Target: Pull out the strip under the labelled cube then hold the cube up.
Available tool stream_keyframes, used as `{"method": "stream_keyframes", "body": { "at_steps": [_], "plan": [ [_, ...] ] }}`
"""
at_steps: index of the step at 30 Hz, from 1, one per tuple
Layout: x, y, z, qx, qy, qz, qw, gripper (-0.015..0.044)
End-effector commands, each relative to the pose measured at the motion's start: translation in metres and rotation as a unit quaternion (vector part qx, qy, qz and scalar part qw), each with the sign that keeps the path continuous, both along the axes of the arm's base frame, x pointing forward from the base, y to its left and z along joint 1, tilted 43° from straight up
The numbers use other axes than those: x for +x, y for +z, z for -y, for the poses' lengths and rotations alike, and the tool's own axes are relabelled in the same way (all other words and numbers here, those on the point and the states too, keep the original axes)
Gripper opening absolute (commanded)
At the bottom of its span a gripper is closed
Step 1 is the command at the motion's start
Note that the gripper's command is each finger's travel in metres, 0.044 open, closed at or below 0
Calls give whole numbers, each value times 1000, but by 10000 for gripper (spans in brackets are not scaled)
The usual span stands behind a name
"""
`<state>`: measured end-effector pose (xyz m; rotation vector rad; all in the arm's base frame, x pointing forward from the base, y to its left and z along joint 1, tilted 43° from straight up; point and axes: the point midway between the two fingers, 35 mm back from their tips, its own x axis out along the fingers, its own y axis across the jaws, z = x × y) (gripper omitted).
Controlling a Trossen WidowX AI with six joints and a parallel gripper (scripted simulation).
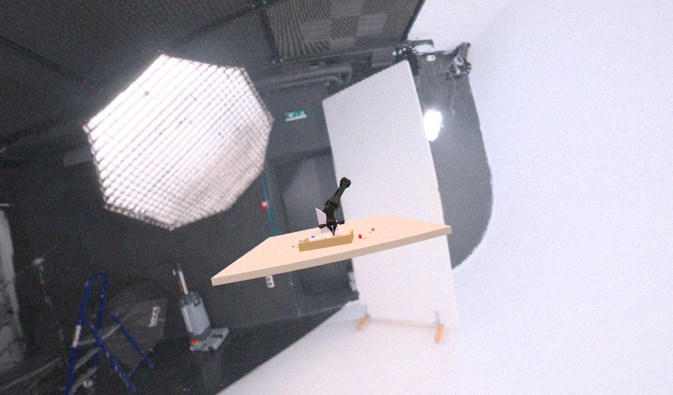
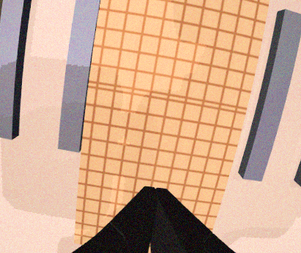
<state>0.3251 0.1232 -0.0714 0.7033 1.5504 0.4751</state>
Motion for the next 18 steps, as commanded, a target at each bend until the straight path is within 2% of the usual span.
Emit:
{"method": "stream_keyframes", "body": {
  "at_steps": [1, 18],
  "plan": [
    [-15, -3, -7, 2, 9, -14, 1000, 0],
    [-40, 0, -10, 2, 9, -14, 1000, 0]
  ]
}}
